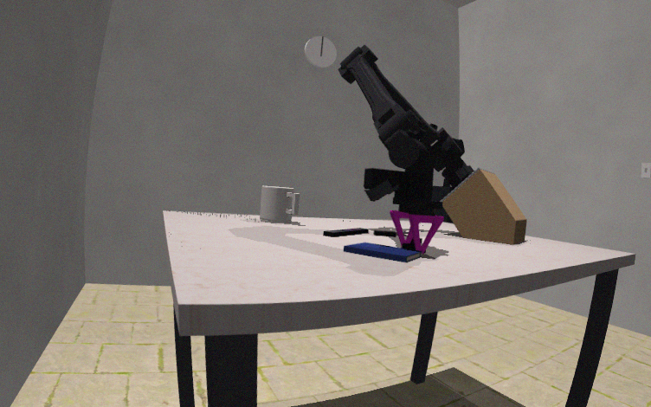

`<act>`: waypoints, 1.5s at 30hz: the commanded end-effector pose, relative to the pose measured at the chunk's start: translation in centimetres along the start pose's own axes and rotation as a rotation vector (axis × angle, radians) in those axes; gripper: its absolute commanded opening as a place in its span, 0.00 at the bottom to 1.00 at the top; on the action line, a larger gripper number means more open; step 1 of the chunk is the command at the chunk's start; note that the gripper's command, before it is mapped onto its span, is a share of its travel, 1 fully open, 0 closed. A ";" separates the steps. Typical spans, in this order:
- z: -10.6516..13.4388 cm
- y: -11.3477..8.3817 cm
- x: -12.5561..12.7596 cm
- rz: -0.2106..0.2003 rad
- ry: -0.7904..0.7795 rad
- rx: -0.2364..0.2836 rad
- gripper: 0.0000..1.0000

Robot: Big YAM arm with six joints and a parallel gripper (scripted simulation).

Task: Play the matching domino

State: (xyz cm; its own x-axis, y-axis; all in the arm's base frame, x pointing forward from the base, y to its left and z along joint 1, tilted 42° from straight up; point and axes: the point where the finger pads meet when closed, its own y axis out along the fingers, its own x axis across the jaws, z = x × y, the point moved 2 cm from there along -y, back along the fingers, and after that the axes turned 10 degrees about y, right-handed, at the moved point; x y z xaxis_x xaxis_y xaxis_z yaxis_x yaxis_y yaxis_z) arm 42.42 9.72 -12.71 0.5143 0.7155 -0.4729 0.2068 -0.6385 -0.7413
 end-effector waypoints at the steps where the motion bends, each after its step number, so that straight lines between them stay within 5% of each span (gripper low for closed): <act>1: -1.0 -0.8 1.7 -0.033 0.008 -0.028 0.73; 7: -0.2 -0.4 0.4 -0.009 0.001 -0.007 0.73; 16: -0.9 -0.9 1.7 -0.033 0.005 -0.029 0.73; 45: -0.4 -0.6 0.9 -0.020 0.000 -0.017 0.73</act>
State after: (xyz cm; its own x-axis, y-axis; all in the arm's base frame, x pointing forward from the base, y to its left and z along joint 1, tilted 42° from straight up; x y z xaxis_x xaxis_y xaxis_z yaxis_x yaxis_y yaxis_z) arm 42.40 9.71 -12.74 0.5139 0.7153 -0.4735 0.2063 -0.6389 -0.7411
